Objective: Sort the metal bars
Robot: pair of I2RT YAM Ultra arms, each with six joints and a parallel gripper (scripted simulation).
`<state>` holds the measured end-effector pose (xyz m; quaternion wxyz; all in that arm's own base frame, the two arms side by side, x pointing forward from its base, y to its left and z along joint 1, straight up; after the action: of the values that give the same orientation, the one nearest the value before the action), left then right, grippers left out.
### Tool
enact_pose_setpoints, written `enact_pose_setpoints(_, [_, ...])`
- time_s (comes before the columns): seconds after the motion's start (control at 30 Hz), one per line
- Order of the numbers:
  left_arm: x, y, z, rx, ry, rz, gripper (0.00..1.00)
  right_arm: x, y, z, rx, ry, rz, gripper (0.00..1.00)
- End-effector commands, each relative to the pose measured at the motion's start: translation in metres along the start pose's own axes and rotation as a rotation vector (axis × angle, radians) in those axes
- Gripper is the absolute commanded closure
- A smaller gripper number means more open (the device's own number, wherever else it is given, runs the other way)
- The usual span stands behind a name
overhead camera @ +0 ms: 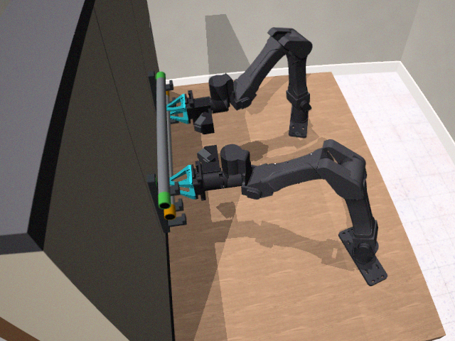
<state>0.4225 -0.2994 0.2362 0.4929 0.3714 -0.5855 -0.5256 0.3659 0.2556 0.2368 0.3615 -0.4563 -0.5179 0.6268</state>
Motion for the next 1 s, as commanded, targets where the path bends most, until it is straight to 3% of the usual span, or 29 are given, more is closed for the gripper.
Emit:
enact_pose_setpoints(0.0, [0.003,0.03,0.0,0.04,0.003,0.004,1.0,-0.008,-0.029,0.001,-0.045,0.018,-0.007,1.0])
enact_pose_setpoints(0.97, [0.007,0.051,0.001,0.04,0.003,0.004,1.0,-0.012,-0.049,0.002,-0.045,0.018,-0.007,1.0])
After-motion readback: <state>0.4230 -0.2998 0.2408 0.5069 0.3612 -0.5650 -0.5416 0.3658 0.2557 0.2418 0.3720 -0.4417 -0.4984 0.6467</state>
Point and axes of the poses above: on each arm, the point where the finger pads meet when closed, its own z axis back along the fingers, its own y axis across the jaws, x = y × z, the point moved 7 cm from there along z, back along the fingers, and after that the axes turned 11 degrees about z, right-handed, at the moved point
